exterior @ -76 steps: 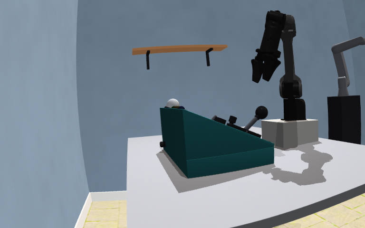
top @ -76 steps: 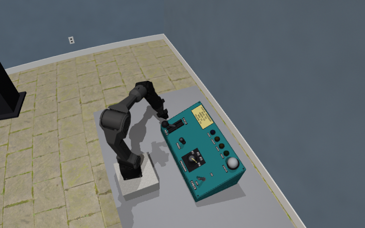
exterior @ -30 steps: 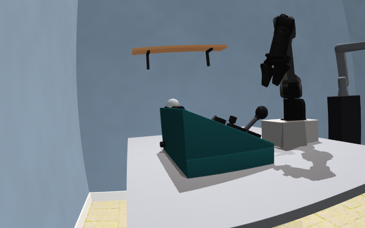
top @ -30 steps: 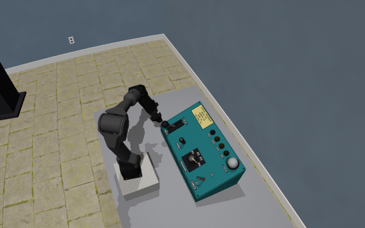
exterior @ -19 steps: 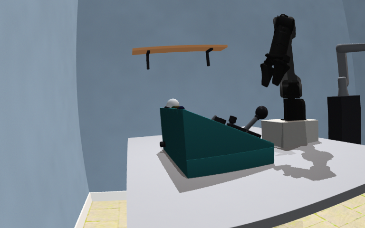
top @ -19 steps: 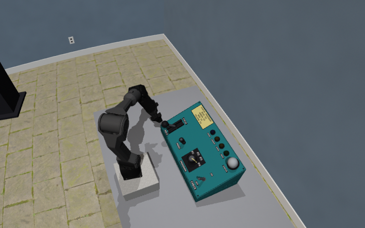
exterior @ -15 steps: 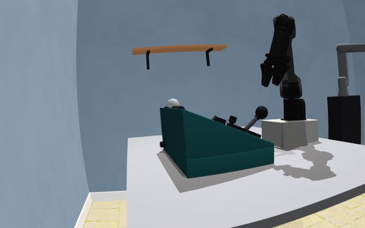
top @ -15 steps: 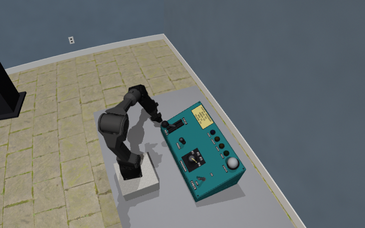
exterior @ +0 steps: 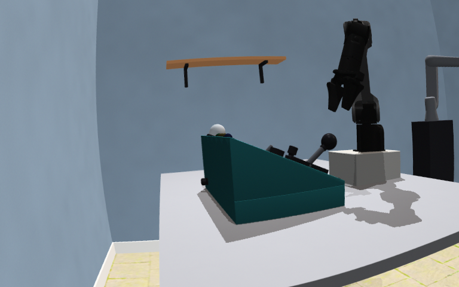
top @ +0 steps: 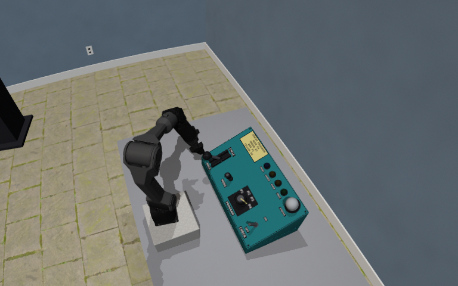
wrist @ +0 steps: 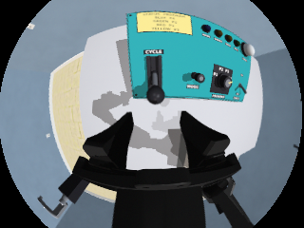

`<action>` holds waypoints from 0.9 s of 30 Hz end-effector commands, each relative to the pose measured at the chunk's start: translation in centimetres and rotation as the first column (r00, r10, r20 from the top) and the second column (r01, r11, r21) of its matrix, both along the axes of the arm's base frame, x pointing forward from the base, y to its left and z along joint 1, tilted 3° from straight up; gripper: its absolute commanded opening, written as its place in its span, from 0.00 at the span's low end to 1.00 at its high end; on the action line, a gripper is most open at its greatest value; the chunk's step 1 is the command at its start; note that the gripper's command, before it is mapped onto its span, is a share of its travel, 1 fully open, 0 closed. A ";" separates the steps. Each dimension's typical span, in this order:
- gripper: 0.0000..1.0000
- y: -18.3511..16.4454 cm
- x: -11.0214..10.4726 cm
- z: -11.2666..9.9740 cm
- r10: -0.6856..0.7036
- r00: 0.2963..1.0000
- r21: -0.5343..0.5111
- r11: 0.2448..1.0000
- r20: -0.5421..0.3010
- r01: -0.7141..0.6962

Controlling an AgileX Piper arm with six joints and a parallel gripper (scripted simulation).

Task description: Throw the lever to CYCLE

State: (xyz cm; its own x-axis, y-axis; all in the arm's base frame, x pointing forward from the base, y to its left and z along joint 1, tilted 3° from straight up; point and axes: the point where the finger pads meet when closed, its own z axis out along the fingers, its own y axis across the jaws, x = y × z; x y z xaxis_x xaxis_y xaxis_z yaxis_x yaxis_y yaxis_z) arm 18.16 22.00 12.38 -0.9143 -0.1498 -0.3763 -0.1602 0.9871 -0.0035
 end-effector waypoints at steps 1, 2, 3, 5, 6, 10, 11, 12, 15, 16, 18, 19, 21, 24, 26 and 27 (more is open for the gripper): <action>0.94 0.0 0.1 -0.3 0.000 1.000 0.000 1.000 0.000 0.000; 0.94 0.0 0.2 -0.4 0.000 1.000 0.000 1.000 0.000 0.000; 0.94 0.0 0.2 -0.6 0.000 1.000 0.000 1.000 0.000 0.000; 0.94 0.1 0.4 -1.0 0.000 1.000 0.000 1.000 0.000 0.000; 0.94 0.1 0.5 -1.2 0.000 1.000 0.000 1.000 0.000 0.000; 0.94 0.1 0.8 -2.1 0.000 1.000 0.000 1.000 0.000 0.000; 0.94 0.1 0.9 -2.3 0.000 1.000 0.000 1.000 0.001 0.000; 0.94 0.2 1.0 -2.6 0.000 1.000 0.000 1.000 0.000 0.000; 0.94 0.2 1.1 -2.8 0.000 1.000 0.000 1.000 0.001 0.000; 0.94 0.2 1.2 -3.1 0.000 1.000 0.000 1.000 0.001 0.000; 0.94 0.2 1.5 -3.6 0.000 1.000 0.000 1.000 0.001 0.000; 0.94 0.2 1.6 -3.9 0.000 1.000 0.000 1.000 0.001 0.000; 0.94 0.3 1.8 -4.4 0.000 1.000 0.000 1.000 0.001 0.000; 0.94 0.3 2.1 -5.2 0.000 1.000 0.000 1.000 0.001 0.000; 0.94 0.4 2.3 -5.7 0.000 1.000 0.000 1.000 0.001 0.000; 0.94 0.4 2.4 -5.9 0.000 1.000 0.000 1.000 0.001 0.000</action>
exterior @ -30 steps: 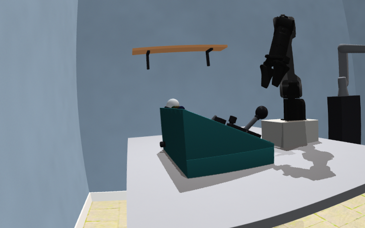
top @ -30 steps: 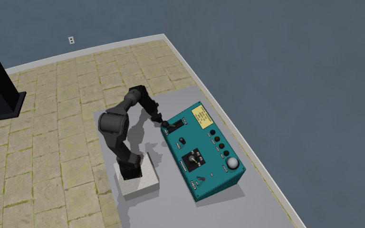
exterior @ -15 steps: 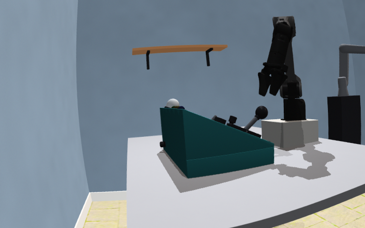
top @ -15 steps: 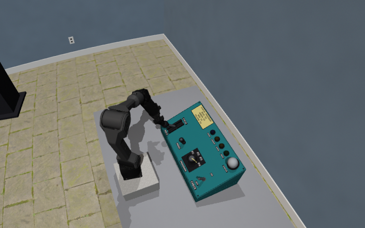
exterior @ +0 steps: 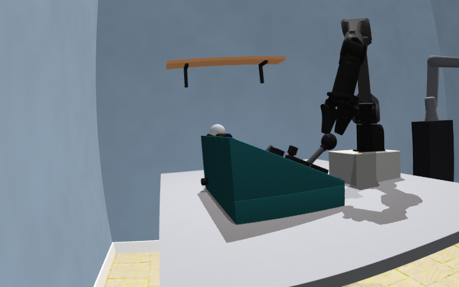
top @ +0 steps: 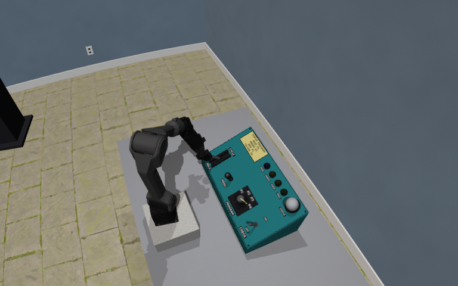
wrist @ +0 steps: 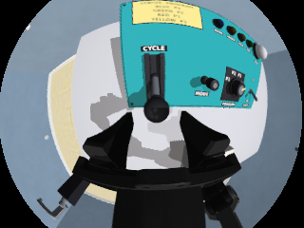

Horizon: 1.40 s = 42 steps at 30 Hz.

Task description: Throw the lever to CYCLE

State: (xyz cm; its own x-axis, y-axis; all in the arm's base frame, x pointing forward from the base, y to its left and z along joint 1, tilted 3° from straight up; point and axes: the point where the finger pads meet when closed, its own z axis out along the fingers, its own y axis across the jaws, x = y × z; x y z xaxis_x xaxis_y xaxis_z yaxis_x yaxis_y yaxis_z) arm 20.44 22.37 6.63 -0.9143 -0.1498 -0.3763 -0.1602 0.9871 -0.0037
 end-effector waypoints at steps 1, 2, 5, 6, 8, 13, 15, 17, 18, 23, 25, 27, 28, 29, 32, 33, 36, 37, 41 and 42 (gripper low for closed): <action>0.94 0.0 0.2 -0.4 0.000 1.000 0.001 1.000 0.001 0.000; 0.94 0.0 0.3 -0.6 0.000 1.000 0.001 1.000 0.001 0.000; 0.94 0.1 0.3 -0.8 0.000 1.000 0.001 1.000 0.001 0.000; 0.94 0.1 0.4 -1.0 0.000 1.000 0.001 1.000 0.001 0.000; 0.94 0.1 0.6 -1.4 0.000 1.000 0.001 1.000 0.001 0.000; 0.94 0.1 0.8 -2.0 0.000 1.000 0.001 1.000 0.001 0.000; 0.94 0.1 0.9 -2.1 0.000 1.000 0.001 1.000 0.001 0.000; 0.94 0.1 0.9 -2.2 0.000 1.000 0.001 1.000 0.001 0.000; 0.94 0.1 0.9 -2.3 0.000 1.000 0.001 1.000 0.001 0.000; 0.94 0.1 0.9 -2.3 0.000 1.000 0.001 1.000 0.001 0.000; 0.94 0.1 0.9 -2.3 0.000 1.000 0.001 1.000 0.001 0.000; 0.94 0.1 0.9 -2.3 0.000 1.000 0.001 1.000 0.001 0.000; 0.94 0.1 0.9 -2.3 0.000 1.000 0.001 1.000 0.001 0.000; 0.94 0.1 0.9 -2.3 0.000 1.000 0.001 1.000 0.001 0.000; 0.94 0.1 0.9 -2.3 0.000 1.000 0.001 1.000 0.001 0.000; 0.94 0.1 0.9 -2.3 0.000 1.000 0.001 1.000 0.001 0.000; 0.94 0.1 0.9 -2.3 0.000 1.000 0.001 1.000 0.001 0.000; 0.94 0.1 0.9 -2.3 0.000 1.000 0.001 1.000 0.001 0.000; 0.94 0.1 0.9 -2.3 0.000 1.000 0.001 1.000 0.001 0.000; 0.94 0.1 0.9 -2.3 0.000 1.000 0.001 1.000 0.001 0.000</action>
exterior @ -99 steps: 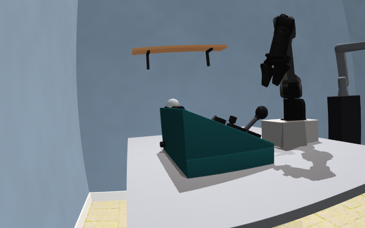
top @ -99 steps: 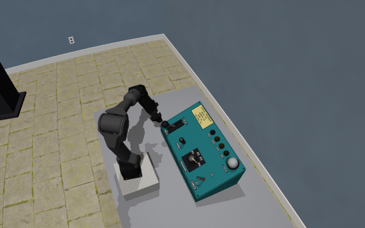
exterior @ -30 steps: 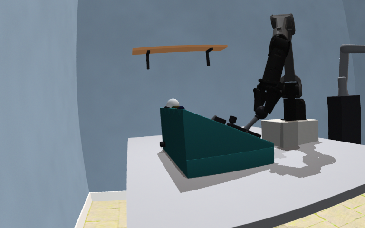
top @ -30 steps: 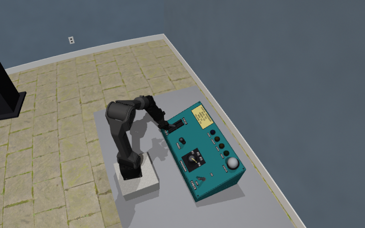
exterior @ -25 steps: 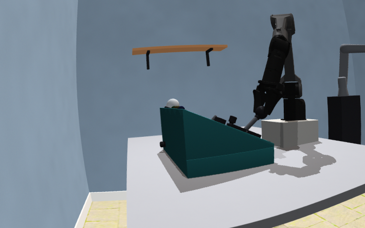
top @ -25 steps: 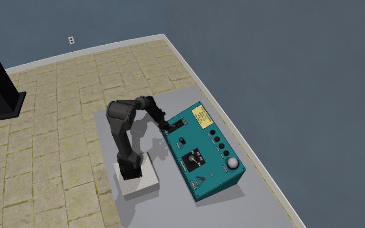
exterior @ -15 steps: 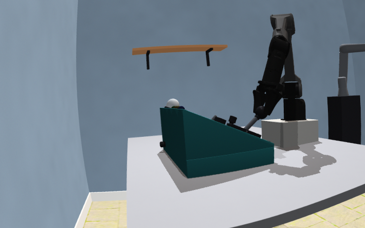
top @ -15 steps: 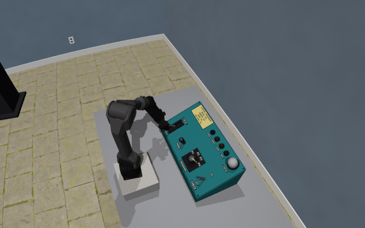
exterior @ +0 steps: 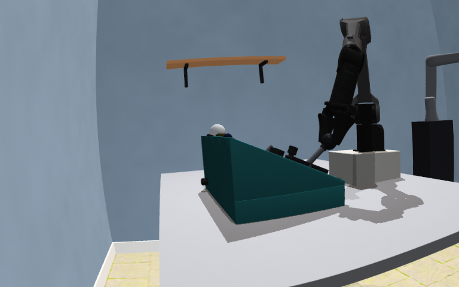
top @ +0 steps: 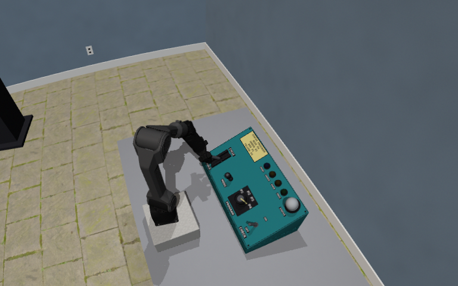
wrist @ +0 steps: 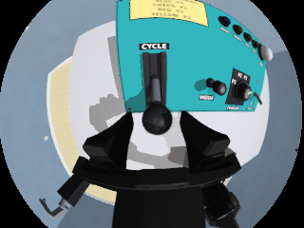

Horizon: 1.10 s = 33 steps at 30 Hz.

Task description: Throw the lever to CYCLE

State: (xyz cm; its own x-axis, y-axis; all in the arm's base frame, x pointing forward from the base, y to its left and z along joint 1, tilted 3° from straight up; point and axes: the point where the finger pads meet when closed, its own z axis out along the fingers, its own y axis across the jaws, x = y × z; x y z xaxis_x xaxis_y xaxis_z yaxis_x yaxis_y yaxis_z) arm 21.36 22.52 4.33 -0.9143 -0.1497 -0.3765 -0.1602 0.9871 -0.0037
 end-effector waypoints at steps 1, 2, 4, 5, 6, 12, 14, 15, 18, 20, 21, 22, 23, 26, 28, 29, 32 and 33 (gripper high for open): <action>0.94 0.0 0.0 0.0 0.000 1.000 0.001 1.000 0.000 0.000; 0.94 0.0 0.0 0.0 0.000 1.000 0.001 1.000 0.000 0.000; 0.94 0.0 0.0 0.0 0.000 1.000 0.001 1.000 0.000 0.000; 0.94 0.0 0.0 0.0 0.000 1.000 0.001 1.000 0.000 0.000; 0.94 0.0 0.0 0.0 0.000 1.000 0.001 1.000 0.000 0.000; 0.94 0.0 0.0 0.0 0.000 1.000 0.001 1.000 0.000 0.000; 0.94 0.0 0.0 0.0 0.000 1.000 0.001 1.000 0.000 0.000; 0.94 0.0 0.0 0.0 0.000 1.000 0.001 1.000 0.000 0.000; 0.00 0.0 0.0 0.0 0.000 1.000 0.001 1.000 0.000 0.000; 0.00 0.0 0.0 0.0 0.000 1.000 0.001 1.000 0.000 0.000; 0.00 0.0 0.0 0.0 0.000 1.000 0.001 1.000 0.000 0.000; 0.00 0.0 0.0 0.0 0.000 1.000 0.001 1.000 0.000 0.000; 0.00 0.0 0.0 0.0 0.000 1.000 0.001 1.000 0.000 0.000; 0.00 0.0 0.0 0.0 0.000 1.000 0.001 1.000 0.000 0.000; 0.00 0.0 0.0 0.0 0.000 1.000 0.001 1.000 0.000 0.000; 0.00 0.0 0.0 0.0 0.000 1.000 0.001 1.000 0.000 0.000; 0.00 0.0 0.0 0.0 0.000 1.000 0.001 1.000 0.000 0.000; 0.00 0.0 0.0 0.0 0.000 1.000 0.001 1.000 0.000 0.000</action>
